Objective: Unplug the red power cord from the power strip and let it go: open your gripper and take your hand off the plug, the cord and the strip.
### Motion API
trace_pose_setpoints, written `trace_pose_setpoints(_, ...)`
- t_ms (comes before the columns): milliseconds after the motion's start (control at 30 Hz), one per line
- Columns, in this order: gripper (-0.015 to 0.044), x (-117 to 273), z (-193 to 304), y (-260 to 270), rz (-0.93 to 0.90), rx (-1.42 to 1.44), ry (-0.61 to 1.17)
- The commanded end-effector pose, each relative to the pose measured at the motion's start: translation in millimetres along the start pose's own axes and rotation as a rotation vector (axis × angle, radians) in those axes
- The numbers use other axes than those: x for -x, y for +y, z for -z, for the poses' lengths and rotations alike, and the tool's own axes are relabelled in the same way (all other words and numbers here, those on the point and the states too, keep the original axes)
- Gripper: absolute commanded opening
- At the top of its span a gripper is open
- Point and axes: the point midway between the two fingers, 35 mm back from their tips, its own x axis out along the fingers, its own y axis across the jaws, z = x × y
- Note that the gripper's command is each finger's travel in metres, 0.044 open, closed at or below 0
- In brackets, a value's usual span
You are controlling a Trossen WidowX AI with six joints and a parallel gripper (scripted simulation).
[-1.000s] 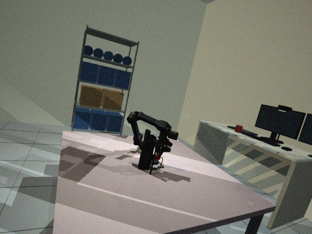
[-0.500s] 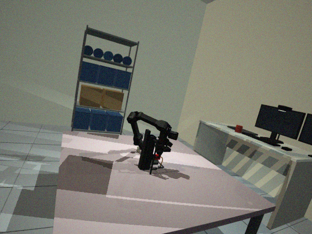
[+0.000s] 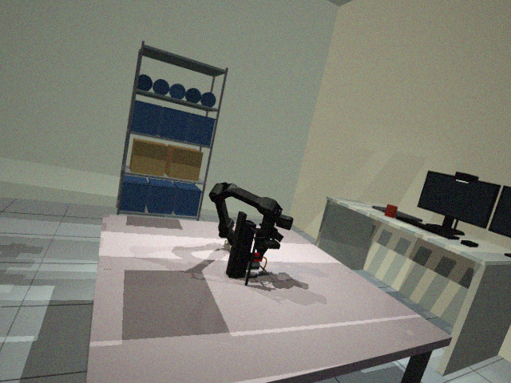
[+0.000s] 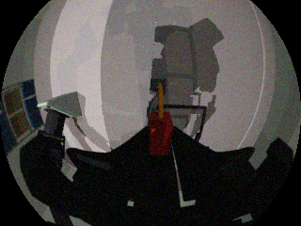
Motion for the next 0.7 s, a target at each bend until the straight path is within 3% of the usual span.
trace_pose_setpoints(0, 0.0, 3.7, -24.2, -0.7, 0.004, 0.007, -0.033)
trace_pose_setpoints(367, 0.0, 5.9, -42.0, 0.0, 0.005, 0.007, -0.035)
trace_pose_setpoints(667, 0.0236, 3.4, -30.3, -1.8, 0.006, 0.007, -0.031)
